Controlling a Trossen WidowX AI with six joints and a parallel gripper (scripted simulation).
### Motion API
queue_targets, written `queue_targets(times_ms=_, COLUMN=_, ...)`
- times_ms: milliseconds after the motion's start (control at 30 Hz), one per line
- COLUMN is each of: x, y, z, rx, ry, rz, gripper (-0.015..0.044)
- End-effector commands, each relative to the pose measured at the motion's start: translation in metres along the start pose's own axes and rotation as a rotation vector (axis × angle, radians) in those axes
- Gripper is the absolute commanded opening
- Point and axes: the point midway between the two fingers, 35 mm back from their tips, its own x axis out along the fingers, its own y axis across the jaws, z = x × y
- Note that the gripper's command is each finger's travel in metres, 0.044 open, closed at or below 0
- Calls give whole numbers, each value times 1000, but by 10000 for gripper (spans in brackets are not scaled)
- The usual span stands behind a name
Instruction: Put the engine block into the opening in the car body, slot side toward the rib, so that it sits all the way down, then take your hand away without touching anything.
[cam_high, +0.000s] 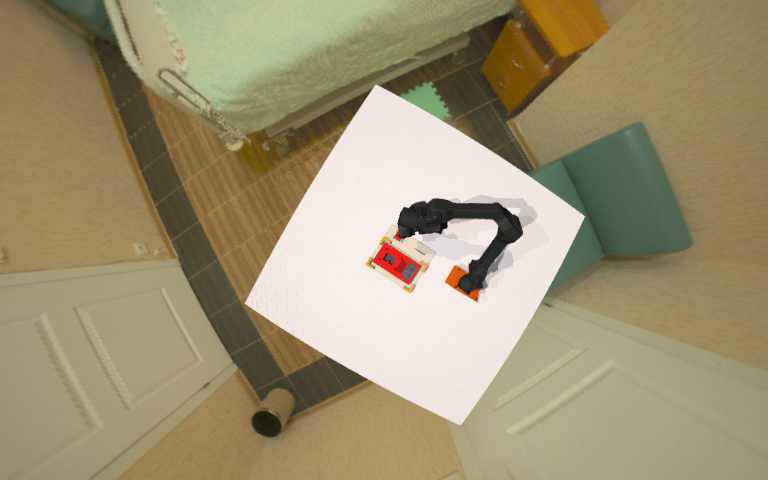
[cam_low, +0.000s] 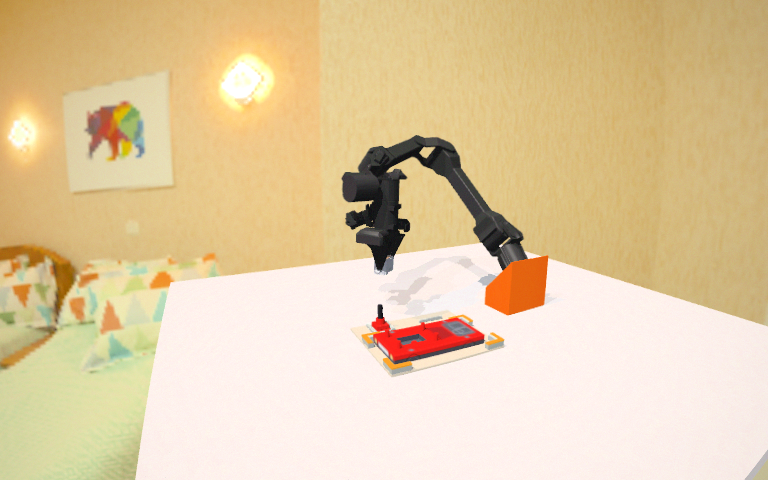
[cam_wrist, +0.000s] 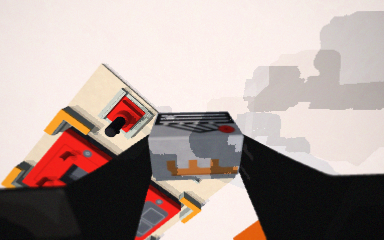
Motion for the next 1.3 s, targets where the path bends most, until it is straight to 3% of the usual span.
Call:
queue_targets(times_ms=0, x=1, y=0, z=-3, rx=-10, ry=-61, rz=-3, gripper=0)
queue_targets(times_ms=667, x=8, y=1, z=-23, rx=-15, ry=-660, rz=5, gripper=0)
queue_targets(times_ms=1267, x=20, y=11, z=-27, rx=-17, ry=-761, rz=12, gripper=0)
